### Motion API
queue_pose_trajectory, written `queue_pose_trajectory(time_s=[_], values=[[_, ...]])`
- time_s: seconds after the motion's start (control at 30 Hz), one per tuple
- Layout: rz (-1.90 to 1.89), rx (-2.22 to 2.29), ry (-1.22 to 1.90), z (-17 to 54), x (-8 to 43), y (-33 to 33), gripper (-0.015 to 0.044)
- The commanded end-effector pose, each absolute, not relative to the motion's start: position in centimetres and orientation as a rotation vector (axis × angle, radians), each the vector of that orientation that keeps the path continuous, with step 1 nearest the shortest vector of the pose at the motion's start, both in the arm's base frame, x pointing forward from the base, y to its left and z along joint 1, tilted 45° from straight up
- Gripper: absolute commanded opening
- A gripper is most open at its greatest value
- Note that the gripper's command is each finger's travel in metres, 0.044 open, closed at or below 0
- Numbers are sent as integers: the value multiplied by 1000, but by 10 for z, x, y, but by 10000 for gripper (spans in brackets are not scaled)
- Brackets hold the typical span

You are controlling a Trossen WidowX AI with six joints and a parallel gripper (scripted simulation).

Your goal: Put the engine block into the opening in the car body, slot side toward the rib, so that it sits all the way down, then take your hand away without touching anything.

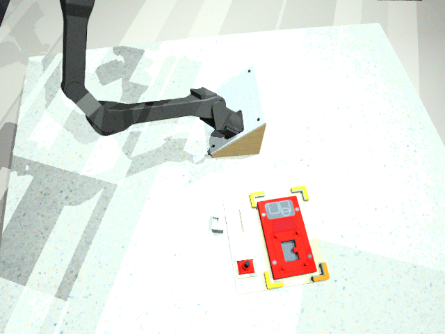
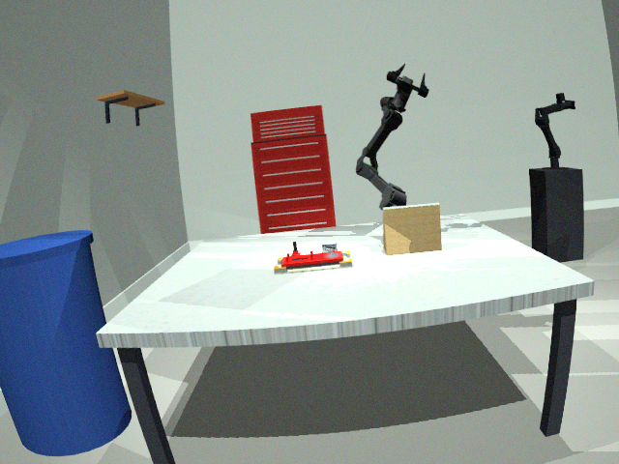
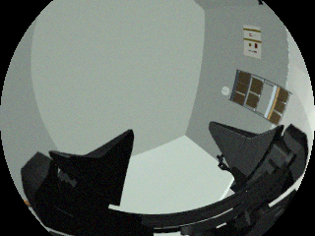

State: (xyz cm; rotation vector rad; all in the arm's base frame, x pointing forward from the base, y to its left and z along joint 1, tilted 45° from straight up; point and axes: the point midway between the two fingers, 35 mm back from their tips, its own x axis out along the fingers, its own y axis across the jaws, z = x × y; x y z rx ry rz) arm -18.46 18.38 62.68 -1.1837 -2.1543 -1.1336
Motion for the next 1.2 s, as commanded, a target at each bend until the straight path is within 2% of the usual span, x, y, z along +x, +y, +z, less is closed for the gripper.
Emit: queue_pose_trajectory(time_s=[0.0,0.57,1.17], values=[[-1234,-1315,-2178,611,-185,209,440],[-1691,-1806,-2247,545,-157,301,440],[-2142,-2232,-2317,474,-89,369,440]])
